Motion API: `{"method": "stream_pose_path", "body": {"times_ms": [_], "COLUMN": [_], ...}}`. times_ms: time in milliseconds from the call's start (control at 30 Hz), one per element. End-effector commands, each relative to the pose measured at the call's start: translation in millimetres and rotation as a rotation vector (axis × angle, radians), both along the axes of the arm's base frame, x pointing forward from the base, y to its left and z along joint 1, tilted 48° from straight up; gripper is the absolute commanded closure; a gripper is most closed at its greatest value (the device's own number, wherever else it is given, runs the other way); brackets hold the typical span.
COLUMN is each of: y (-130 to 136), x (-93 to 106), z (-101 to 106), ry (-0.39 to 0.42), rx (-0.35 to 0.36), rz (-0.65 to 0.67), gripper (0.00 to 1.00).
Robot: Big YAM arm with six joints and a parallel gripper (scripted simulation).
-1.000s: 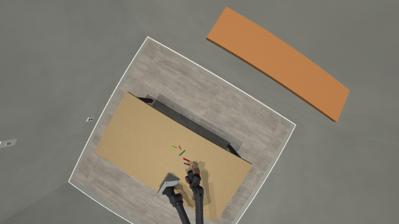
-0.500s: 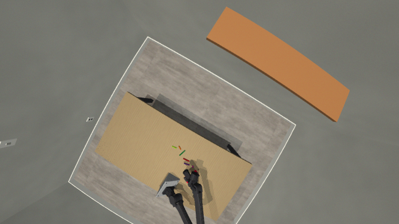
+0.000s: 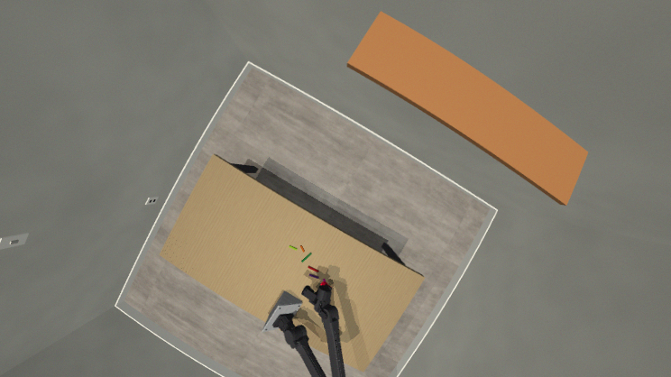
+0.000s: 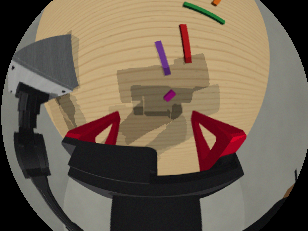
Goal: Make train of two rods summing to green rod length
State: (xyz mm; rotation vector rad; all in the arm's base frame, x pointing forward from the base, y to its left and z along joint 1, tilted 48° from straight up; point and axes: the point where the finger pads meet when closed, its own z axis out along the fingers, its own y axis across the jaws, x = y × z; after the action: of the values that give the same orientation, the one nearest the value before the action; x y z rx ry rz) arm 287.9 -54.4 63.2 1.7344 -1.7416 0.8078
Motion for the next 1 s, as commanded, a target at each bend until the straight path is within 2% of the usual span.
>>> {"method": "stream_pose_path", "body": {"times_ms": [0, 67, 100, 500, 533, 633, 667, 733, 767, 867, 900, 967], "y": [7, 7, 7, 9, 19, 19, 23, 16, 27, 22, 31, 30], "x": [27.0, 27.0, 28.3, 28.3, 30.3, 30.3, 32.3, 31.4, 34.1, 33.6, 35.7, 35.6], "z": [8, 8, 15, 13, 3, 3, -1, -1, -5, -5, -9, -9], "ry": [0.015, 0.015, -0.009, -0.003, 0.093, 0.093, 0.169, 0.168, 0.241, 0.241, 0.309, 0.309], "rx": [0.023, 0.023, 0.028, 0.026, 0.016, 0.016, 0.010, 0.012, 0.004, 0.006, -0.002, -0.001], "rz": [0.069, 0.069, 0.068, 0.073, 0.165, 0.165, 0.234, 0.210, 0.301, 0.284, 0.363, 0.360], "gripper": [0.00, 0.00, 0.00, 0.00, 0.00, 0.00, 0.00, 0.00, 0.00, 0.00, 0.00, 0.00]}}
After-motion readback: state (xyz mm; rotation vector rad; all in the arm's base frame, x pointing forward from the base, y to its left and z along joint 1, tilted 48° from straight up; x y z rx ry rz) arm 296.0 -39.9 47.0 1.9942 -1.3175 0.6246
